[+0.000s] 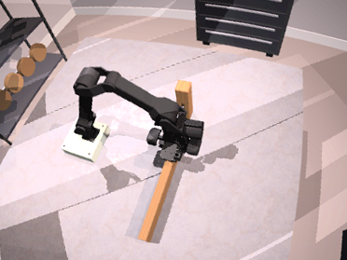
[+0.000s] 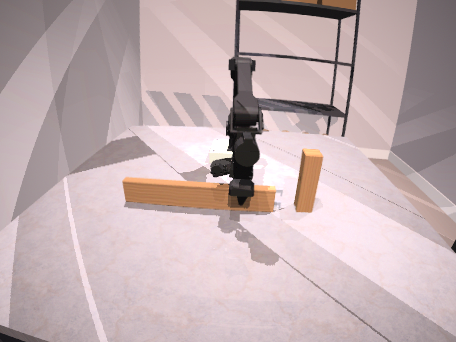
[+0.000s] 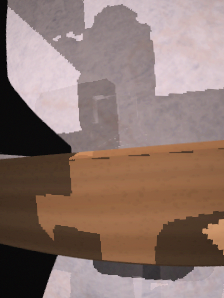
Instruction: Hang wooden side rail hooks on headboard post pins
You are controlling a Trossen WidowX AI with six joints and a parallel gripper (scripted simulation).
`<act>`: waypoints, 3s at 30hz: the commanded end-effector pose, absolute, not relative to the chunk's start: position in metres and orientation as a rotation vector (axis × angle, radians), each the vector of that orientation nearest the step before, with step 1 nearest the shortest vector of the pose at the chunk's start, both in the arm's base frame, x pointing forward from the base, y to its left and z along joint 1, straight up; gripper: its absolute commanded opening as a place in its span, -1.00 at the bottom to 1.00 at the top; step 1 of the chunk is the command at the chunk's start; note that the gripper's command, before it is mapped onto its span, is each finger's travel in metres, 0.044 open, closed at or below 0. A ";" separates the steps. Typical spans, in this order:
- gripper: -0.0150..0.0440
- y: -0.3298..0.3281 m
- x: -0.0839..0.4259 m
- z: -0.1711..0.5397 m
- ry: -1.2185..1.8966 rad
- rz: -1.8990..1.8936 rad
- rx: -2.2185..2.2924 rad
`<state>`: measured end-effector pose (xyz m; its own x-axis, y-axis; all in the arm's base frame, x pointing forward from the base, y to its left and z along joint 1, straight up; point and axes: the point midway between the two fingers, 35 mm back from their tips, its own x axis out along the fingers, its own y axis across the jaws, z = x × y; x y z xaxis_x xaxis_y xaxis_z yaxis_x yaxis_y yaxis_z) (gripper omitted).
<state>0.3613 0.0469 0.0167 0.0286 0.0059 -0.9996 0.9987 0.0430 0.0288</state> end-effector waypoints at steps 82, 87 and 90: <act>-0.49 0.046 0.344 0.022 1.208 -1.171 1.199; -0.49 0.046 0.344 0.022 1.208 -1.171 1.199; -0.49 0.046 0.344 0.023 1.208 -1.171 1.199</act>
<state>0.3413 0.0462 0.0171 0.0073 0.0023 -1.0000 0.9991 0.0426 0.0074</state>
